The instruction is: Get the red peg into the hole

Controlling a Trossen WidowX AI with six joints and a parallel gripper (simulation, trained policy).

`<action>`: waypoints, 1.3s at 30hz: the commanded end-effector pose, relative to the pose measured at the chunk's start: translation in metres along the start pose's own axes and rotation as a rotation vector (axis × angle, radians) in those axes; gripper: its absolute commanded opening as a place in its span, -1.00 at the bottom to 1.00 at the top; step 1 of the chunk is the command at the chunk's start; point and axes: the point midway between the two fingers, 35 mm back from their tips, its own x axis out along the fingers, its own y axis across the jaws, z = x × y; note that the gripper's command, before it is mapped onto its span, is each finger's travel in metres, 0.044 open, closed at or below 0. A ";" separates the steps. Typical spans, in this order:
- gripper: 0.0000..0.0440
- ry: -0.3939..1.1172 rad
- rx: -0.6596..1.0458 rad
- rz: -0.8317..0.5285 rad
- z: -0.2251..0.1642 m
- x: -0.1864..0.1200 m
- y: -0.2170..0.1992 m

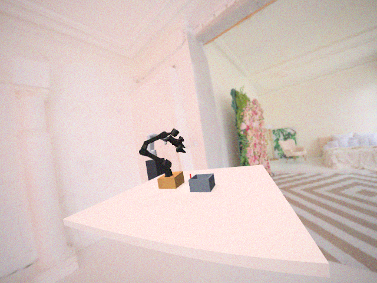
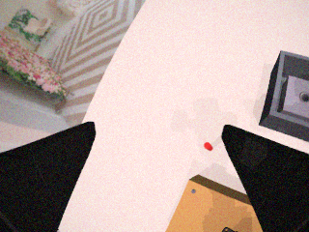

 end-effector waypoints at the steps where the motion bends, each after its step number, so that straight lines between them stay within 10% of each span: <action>1: 1.00 0.061 0.113 -0.065 -0.004 0.010 -0.009; 39: 0.69 0.387 0.977 -0.883 -0.073 0.105 -0.094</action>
